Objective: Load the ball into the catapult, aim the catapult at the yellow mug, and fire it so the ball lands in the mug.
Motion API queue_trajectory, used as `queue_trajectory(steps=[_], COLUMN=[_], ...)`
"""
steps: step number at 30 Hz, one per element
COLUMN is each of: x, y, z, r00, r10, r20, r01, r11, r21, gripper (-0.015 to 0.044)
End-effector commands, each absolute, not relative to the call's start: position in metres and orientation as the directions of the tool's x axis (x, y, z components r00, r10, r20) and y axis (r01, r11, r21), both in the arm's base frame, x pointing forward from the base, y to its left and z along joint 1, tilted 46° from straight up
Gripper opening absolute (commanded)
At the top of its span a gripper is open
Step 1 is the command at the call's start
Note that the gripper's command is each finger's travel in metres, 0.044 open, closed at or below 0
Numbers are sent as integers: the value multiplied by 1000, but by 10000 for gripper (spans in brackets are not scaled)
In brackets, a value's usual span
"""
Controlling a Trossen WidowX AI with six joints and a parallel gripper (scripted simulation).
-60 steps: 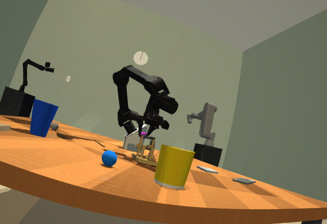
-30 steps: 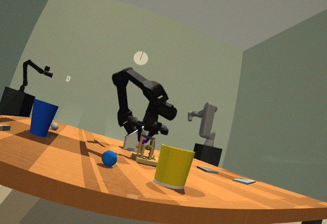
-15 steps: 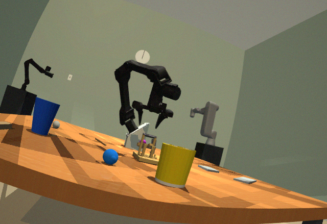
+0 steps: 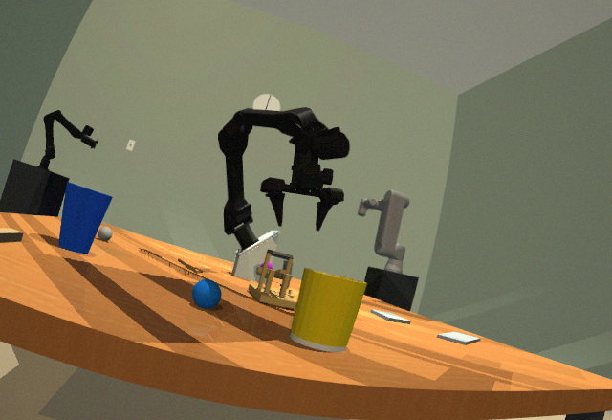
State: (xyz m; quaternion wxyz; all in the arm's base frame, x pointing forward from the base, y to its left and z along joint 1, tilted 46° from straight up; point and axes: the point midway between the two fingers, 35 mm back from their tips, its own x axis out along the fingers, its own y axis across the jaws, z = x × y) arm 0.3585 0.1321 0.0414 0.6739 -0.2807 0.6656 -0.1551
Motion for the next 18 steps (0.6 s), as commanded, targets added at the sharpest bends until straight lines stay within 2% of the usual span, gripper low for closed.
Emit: queue_trajectory(steps=[1,9,18], x=[404,480,557], y=[147,169,185], z=[43,63,106], r00=[208,445,670], r10=[-544,-480,-447], r20=[-813,-756,-593], r01=[-204,-240,-195], r11=[789,749,665], r21=[-580,-618,-721], gripper=[440,440,440])
